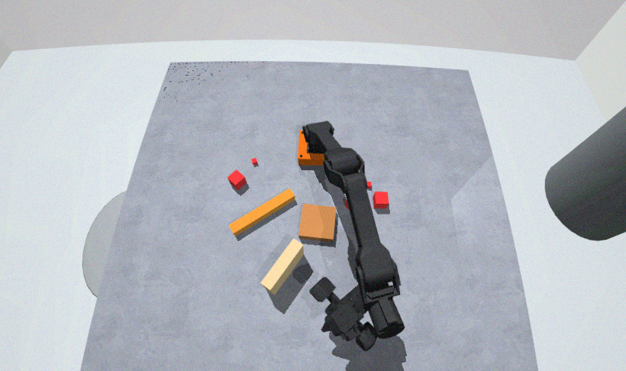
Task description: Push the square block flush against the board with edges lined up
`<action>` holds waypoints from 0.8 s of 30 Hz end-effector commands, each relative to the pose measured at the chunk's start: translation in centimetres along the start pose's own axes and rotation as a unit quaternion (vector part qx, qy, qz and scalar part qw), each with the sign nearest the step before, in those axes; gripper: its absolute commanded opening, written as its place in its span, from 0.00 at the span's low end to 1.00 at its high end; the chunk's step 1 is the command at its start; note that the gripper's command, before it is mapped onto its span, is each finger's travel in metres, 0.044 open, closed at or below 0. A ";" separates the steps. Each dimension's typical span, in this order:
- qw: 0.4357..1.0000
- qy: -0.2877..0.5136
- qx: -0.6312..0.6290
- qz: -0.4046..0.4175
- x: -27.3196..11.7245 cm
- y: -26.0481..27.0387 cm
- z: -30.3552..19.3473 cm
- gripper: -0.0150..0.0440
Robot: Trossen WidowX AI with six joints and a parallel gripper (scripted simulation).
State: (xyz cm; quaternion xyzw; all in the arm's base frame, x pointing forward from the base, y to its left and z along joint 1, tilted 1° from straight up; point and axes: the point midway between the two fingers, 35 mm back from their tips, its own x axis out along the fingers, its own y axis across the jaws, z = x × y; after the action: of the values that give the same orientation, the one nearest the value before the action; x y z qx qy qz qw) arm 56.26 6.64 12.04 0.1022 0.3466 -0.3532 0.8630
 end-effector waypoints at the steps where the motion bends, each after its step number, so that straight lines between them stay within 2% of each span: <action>1: 0.998 0.022 -0.053 0.001 0.2 -1.0 0.1 0.25; 12: 0.970 0.092 -0.225 0.021 0.8 -3.9 0.2 0.25; 24: 0.901 0.161 -0.397 0.075 0.7 -7.2 0.0 0.25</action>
State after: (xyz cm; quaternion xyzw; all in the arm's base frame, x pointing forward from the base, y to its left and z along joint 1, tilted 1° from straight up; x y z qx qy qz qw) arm 52.35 1.43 11.95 -0.1484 0.5679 -0.1292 0.7993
